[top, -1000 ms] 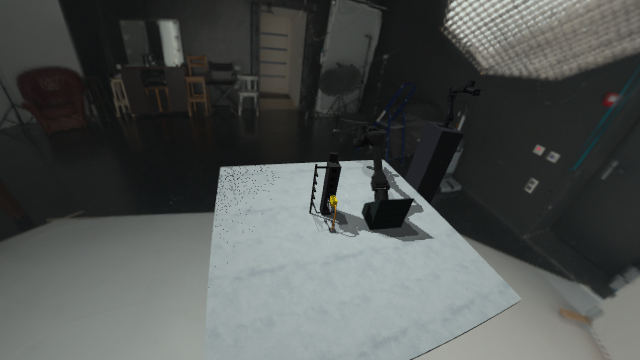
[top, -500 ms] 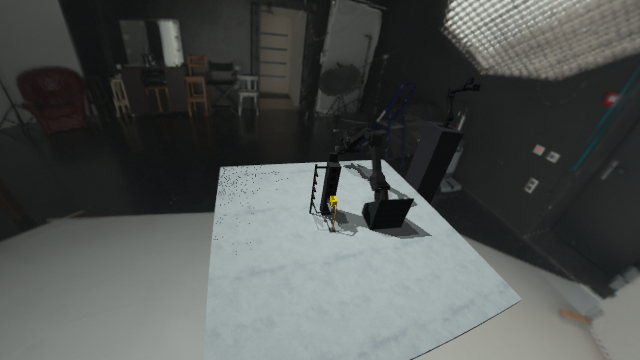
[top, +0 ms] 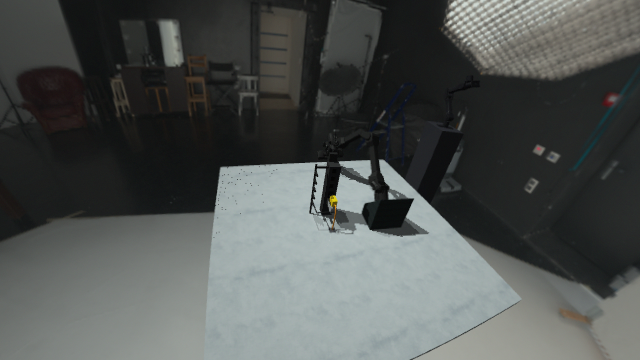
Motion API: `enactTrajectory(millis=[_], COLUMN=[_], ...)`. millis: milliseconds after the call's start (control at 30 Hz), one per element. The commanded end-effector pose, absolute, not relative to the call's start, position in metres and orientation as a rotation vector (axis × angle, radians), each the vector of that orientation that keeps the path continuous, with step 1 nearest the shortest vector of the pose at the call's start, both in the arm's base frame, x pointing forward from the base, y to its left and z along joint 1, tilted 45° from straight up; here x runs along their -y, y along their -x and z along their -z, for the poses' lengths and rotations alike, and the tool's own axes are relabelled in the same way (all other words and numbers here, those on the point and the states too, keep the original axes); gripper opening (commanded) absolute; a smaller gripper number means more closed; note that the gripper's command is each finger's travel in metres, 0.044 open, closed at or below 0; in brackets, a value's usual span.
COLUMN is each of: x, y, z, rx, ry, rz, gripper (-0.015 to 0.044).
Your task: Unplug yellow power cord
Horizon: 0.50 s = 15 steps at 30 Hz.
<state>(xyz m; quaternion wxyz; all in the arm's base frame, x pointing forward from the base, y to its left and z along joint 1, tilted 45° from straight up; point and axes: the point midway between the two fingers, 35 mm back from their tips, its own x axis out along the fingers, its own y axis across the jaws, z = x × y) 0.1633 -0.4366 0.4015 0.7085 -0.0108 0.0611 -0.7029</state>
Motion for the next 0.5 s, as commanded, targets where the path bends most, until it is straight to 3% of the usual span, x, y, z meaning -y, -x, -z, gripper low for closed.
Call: enactTrajectory(millis=[0, 467], x=[0.426, 0.352], y=[-0.199, -0.327], z=[-0.386, -0.333], rx=[-0.196, -0.384], ry=[0.025, 0.062], rz=[1.481, 1.154], gripper=[0.0160, 0.0160])
